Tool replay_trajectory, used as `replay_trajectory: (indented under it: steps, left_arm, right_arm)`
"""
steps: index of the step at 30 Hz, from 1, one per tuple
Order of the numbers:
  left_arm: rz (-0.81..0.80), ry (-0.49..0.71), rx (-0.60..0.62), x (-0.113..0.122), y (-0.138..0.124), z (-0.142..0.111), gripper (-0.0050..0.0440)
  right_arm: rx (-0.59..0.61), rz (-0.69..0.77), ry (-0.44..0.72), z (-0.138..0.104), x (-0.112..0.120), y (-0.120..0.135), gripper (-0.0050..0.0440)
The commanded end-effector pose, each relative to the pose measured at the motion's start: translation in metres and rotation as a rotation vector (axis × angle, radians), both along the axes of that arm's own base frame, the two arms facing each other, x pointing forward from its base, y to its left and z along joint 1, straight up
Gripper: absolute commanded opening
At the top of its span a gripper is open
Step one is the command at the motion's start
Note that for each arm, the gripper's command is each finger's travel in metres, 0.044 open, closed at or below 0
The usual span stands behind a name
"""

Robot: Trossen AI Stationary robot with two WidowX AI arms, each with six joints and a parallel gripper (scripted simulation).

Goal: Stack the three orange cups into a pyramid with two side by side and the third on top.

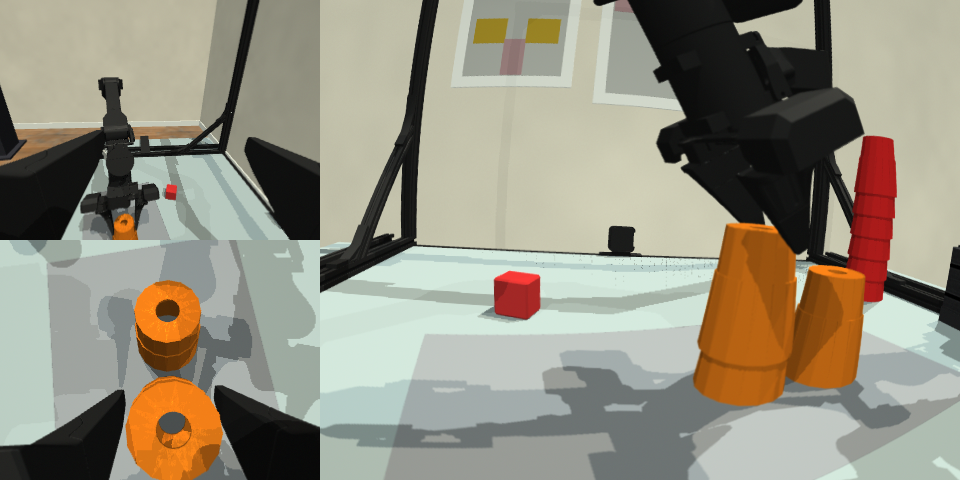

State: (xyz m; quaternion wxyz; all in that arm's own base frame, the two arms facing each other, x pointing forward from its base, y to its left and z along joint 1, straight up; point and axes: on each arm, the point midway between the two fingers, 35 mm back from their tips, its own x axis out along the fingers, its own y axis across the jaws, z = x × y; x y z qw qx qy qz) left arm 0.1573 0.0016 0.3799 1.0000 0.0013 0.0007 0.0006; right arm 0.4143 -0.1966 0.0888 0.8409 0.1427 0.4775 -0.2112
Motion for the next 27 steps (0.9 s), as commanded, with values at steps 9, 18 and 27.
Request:
replay_trajectory:
  steps: [9,18,27]
  left_arm:
    - [-0.001,-0.001,-0.003,-0.0002,-0.0001,0.0004,0.044]
    - [-0.001,-0.001,-0.003,-0.0002,-0.0001,0.0004,0.044]
    - [-0.001,-0.001,-0.003,-0.0002,-0.0001,0.0004,0.044]
  right_arm:
    - [0.005,-0.002,0.004,-0.0027,-0.0003,0.0005,0.0196]
    - [0.005,-0.002,0.004,0.0035,-0.0002,0.0009,0.01]
    - [0.005,-0.002,0.004,0.0053,-0.0002,0.001,0.0]
